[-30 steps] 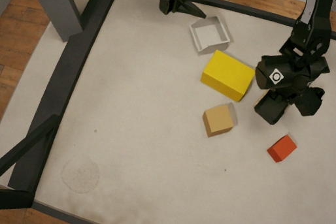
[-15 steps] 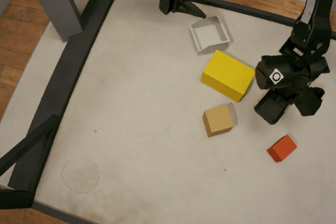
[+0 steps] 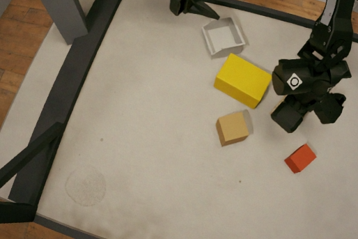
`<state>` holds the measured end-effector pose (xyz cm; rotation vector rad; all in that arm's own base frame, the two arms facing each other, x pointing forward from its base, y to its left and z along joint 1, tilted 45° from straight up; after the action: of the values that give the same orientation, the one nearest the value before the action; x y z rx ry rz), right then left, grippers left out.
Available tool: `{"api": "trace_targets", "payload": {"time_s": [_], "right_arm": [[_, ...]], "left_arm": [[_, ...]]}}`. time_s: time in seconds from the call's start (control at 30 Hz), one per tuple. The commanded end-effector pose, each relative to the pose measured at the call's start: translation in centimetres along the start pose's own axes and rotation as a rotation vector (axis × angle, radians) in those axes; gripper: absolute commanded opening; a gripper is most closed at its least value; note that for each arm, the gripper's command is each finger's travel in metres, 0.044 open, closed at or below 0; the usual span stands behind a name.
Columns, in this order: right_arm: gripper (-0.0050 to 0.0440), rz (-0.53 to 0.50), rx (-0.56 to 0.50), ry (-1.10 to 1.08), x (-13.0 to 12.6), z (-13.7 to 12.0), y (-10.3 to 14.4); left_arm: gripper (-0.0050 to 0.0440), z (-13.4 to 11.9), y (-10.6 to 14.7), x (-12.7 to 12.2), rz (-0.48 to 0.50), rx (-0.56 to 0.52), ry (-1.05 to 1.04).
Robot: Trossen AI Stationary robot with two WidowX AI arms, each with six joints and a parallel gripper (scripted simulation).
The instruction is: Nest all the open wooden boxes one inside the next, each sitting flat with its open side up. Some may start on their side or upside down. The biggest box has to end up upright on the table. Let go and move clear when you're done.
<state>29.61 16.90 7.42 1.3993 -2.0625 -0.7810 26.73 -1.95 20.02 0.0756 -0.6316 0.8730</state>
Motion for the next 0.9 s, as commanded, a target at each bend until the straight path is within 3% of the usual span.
{"api": "trace_targets", "payload": {"time_s": [0.0, 0.6, 0.87], "right_arm": [[0.0, -0.011, 0.01, -0.022, -0.1, -0.4, 0.4], [-0.0005, -0.026, 0.007, -0.839, -0.5, -0.7, 3.5], [-0.005, -0.027, 0.001, -1.192, -0.5, -0.7, 4.7]], "left_arm": [[0.04, 0.0, 0.1, 0.0, 0.001, 0.001, 0.0], [0.04, 0.0, 0.1, 0.0, 0.001, 0.001, 0.0], [0.04, 0.0, 0.1, 0.0, 0.001, 0.001, 0.0]]}}
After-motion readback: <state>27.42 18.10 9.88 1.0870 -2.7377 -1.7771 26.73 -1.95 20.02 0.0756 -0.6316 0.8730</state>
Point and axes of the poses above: on each arm, the point midway between the two fingers, 35 mm back from their tips, its own y axis back along the fingers, its own x axis across the jaws, z = x × y, the point moved 9 cm from there along y, back along the fingers, and after that the axes turned 7 degrees about y, right-handed, at the moved point
